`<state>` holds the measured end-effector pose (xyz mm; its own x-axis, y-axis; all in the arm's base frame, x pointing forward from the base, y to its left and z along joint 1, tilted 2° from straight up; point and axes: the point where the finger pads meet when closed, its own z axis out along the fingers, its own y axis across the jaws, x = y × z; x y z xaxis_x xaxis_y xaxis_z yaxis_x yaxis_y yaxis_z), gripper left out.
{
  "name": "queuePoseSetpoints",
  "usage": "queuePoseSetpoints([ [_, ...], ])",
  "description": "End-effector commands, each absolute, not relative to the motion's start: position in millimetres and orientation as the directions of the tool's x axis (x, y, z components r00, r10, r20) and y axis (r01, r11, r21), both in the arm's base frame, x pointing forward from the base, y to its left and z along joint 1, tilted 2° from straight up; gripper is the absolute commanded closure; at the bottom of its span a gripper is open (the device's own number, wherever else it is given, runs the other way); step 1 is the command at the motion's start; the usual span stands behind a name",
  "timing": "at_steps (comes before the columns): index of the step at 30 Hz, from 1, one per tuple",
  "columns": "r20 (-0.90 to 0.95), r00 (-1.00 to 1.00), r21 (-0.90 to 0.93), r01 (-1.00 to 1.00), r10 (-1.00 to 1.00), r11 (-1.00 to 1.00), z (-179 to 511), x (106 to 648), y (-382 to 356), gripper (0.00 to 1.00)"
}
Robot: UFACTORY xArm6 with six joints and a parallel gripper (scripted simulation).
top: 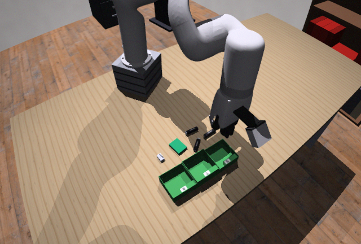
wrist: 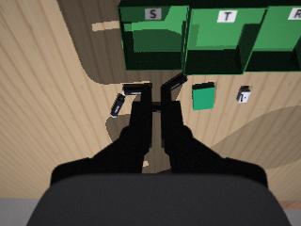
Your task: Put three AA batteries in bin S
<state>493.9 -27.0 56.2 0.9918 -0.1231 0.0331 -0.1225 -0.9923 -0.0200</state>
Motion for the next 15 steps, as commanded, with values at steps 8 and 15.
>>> queuePoseSetpoints([
  [8, 0.037, 0.992, -0.020, -0.122, -0.123, -0.992, 105.6, 492.8, -27.7, 0.93],
  [15, 0.033, 0.962, -0.026, -0.269, -0.270, -0.963, 88.8, 474.4, -26.4, 0.72],
])
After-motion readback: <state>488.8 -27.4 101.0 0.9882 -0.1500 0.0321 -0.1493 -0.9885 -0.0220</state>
